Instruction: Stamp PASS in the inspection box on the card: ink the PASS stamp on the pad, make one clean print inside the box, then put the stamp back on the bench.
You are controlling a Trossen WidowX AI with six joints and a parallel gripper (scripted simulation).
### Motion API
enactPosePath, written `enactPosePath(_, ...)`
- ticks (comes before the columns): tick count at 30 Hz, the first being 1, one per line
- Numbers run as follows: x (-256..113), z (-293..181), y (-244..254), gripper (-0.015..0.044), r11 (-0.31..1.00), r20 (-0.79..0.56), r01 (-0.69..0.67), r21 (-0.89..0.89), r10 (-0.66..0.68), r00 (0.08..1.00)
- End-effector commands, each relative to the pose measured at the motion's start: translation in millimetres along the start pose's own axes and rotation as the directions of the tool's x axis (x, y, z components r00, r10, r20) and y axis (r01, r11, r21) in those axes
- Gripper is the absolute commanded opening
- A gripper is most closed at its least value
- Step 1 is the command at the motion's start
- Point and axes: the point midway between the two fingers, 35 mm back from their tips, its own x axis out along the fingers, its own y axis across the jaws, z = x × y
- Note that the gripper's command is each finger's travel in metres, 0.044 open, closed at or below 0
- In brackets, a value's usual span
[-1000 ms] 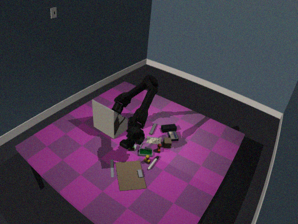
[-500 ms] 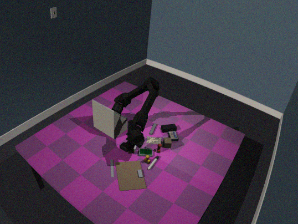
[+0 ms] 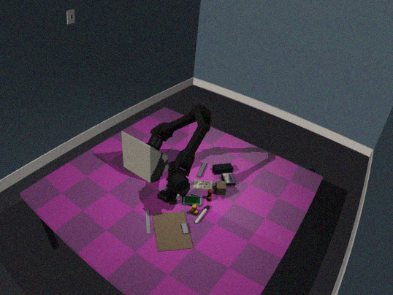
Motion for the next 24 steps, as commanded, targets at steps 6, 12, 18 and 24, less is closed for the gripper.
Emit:
enactPosePath(6,-1,0,0,0.0236,1.0,0.001,0.001,-0.002,-0.001,1.0)
enactPosePath(12,-23,4,-3,0.0251,1.0,0.002,0.006,0.001,-0.006,1.0)
enactPosePath(18,-116,0,-1,0.0251,1.0,0.0,0.004,0.004,-0.004,1.0)
enactPosePath(24,-119,0,-1,0.0251,1.0,0.0,0.004,0.004,-0.004,1.0)
